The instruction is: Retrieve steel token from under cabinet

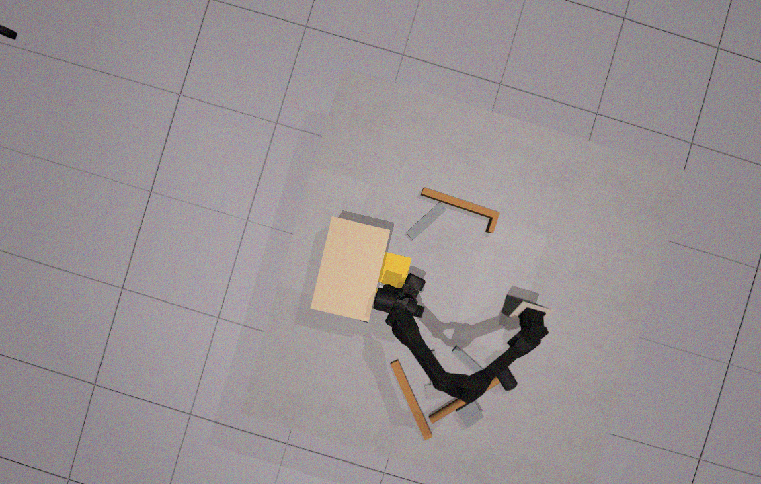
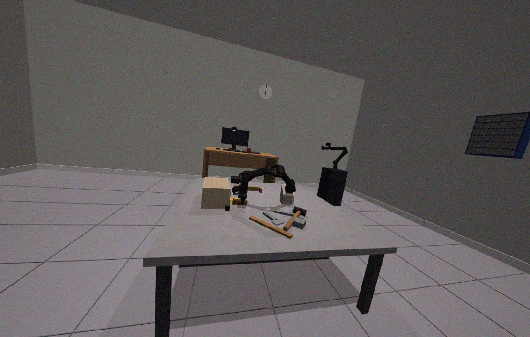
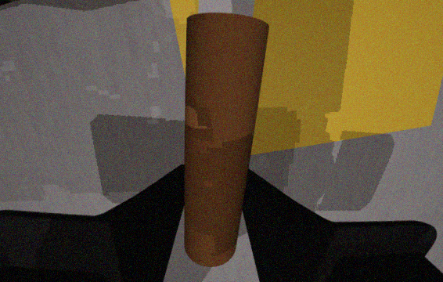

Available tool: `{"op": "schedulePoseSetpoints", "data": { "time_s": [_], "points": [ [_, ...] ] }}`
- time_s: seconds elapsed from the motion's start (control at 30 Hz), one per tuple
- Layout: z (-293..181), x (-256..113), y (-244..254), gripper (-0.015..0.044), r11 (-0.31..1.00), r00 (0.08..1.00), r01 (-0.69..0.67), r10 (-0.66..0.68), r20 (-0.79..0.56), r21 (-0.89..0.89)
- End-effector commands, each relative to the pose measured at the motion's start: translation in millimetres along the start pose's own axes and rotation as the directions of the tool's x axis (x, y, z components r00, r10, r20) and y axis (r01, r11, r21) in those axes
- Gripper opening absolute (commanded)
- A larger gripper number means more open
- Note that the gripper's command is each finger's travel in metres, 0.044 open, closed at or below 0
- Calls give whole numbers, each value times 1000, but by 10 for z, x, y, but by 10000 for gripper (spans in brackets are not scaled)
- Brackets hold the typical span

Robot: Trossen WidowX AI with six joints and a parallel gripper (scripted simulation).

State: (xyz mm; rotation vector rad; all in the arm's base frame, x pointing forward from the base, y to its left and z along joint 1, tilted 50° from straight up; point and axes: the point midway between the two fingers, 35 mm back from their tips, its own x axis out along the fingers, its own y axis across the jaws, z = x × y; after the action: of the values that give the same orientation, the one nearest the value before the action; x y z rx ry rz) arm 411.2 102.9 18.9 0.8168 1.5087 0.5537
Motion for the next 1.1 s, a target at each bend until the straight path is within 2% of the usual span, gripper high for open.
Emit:
{"op": "schedulePoseSetpoints", "data": {
  "time_s": [0.0, 1.07],
  "points": [
    [1, 9, -97, 0, 1000, 1000, 8, -8, 0, 5],
    [-22, 10, -157, 0, 1000, 1000, 8, -8, 0, 5]
  ]
}}
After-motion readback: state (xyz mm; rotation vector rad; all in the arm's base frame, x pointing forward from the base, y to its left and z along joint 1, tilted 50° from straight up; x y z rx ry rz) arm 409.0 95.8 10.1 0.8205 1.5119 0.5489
